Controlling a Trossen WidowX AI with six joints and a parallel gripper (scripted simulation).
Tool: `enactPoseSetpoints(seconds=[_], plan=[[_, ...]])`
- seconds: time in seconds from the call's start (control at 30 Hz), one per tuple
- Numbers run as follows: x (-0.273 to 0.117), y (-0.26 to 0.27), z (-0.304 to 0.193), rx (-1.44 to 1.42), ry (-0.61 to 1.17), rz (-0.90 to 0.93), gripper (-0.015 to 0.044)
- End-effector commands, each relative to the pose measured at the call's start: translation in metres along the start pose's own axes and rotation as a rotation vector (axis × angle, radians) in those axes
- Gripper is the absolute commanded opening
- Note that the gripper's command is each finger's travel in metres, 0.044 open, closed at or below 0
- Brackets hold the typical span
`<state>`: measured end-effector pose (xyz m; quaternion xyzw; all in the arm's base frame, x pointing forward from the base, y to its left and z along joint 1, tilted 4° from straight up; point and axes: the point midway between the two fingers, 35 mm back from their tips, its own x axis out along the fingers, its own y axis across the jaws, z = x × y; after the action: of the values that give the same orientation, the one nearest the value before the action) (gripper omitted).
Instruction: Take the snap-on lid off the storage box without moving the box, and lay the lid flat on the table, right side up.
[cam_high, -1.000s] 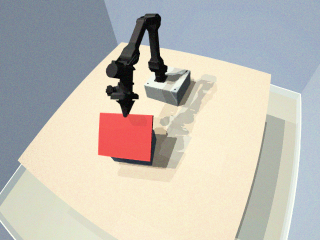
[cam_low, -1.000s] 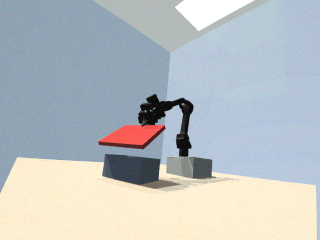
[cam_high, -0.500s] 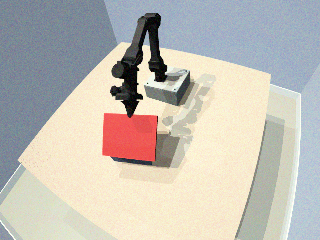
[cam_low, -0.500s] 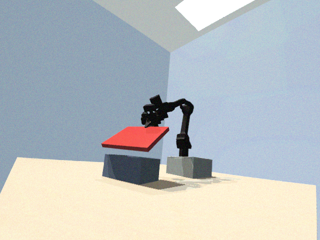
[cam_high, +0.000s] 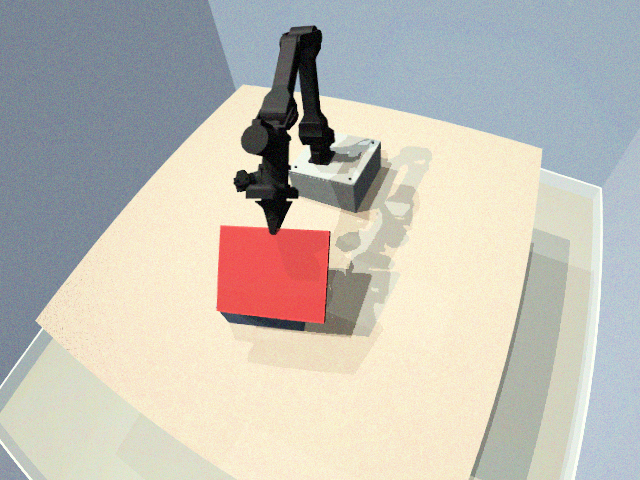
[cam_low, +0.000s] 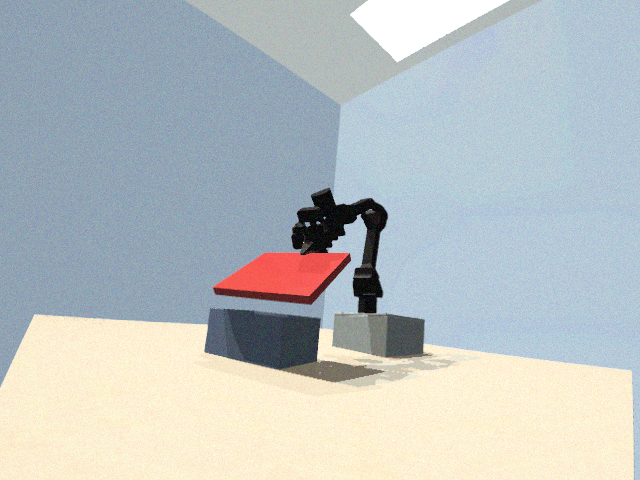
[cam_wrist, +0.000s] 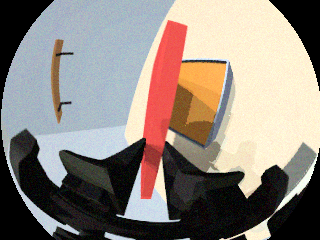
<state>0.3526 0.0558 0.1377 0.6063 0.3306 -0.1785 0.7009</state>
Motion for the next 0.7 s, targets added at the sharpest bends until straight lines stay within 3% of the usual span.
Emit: enactPoseSetpoints(seconds=[0.0, 0.67], plan=[[-0.003, 0.002, -0.007, 0.004, -0.003, 0.016, 0.0000], [-0.006, 0.000, -0.047, 0.007, 0.000, 0.015, 0.0000]])
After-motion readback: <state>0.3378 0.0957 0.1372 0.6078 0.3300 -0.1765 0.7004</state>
